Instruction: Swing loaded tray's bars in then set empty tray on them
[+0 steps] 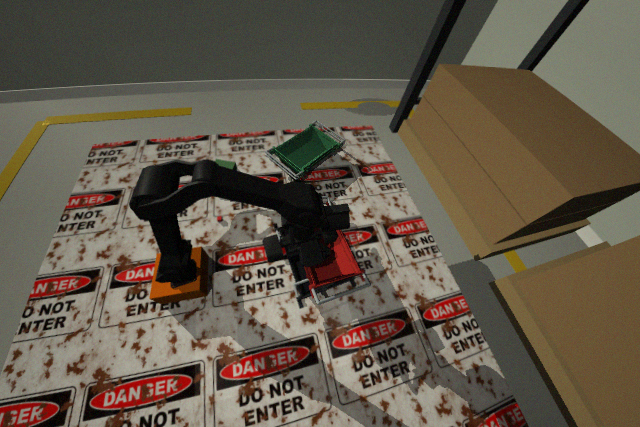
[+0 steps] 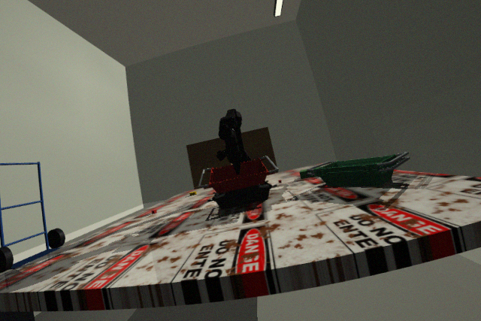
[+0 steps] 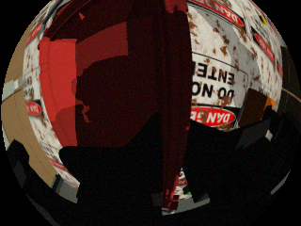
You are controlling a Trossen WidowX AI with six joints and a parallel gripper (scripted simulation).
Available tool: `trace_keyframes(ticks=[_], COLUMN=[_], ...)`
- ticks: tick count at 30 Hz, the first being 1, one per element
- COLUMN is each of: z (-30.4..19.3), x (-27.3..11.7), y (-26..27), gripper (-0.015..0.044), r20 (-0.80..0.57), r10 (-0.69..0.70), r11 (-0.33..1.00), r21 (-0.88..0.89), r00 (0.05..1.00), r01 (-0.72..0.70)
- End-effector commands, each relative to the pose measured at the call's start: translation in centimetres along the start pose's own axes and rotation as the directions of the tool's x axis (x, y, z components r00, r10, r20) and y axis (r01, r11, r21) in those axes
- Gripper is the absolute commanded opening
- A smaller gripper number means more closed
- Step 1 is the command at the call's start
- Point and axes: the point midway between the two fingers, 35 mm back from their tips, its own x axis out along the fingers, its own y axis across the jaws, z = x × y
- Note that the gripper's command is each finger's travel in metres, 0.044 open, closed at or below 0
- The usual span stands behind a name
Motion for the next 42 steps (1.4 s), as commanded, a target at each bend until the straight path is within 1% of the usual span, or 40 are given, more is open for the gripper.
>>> trace_keyframes(ticks=[1, 2, 12, 42], z=[-0.03, 0.00, -0.04, -0.04], x=[0.31, 0.03, 0.91, 0.91], y=[-0.50, -0.03, -0.92, -0.92], gripper=[0.0000, 0.0000, 0.0000, 0.0000], r20=[0.000, 0.000, 0.000, 0.000], r10=[-0.020, -0.001, -0.020, -0.020], r11=[1.000, 1.000, 1.000, 1.000], r21=[0.000, 0.000, 0.000, 0.000], r00=[1.000, 1.000, 1.000, 1.000], r01=[0.020, 0.001, 0.020, 0.020])
